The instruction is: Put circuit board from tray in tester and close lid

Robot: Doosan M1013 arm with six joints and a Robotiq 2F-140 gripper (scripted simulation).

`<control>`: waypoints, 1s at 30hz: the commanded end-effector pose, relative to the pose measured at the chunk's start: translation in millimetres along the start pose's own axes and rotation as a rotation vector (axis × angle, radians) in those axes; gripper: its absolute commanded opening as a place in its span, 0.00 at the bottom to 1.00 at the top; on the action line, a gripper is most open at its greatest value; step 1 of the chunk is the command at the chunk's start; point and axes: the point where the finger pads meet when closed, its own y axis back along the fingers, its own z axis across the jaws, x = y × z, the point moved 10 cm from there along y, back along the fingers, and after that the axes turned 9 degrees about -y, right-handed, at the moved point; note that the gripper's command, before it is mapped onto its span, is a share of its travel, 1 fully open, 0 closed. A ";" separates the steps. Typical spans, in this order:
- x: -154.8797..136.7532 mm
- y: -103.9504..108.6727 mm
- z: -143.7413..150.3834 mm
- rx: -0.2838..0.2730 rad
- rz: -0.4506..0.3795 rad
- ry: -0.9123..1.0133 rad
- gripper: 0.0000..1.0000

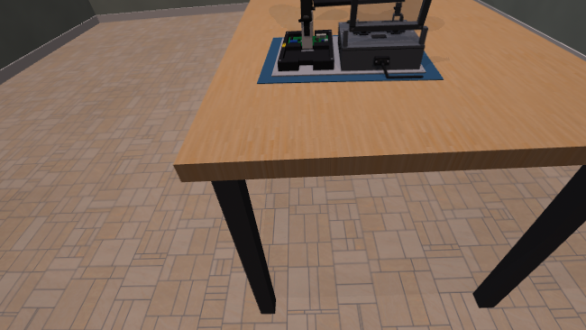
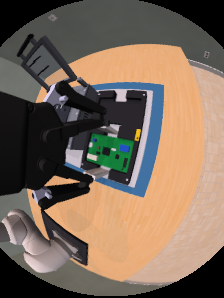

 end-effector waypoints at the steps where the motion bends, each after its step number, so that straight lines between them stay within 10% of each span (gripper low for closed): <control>1: 0.0 0.1 0.0 0.000 0.000 0.000 0.54; 30: 0.0 0.1 0.0 0.000 0.000 0.000 0.49</control>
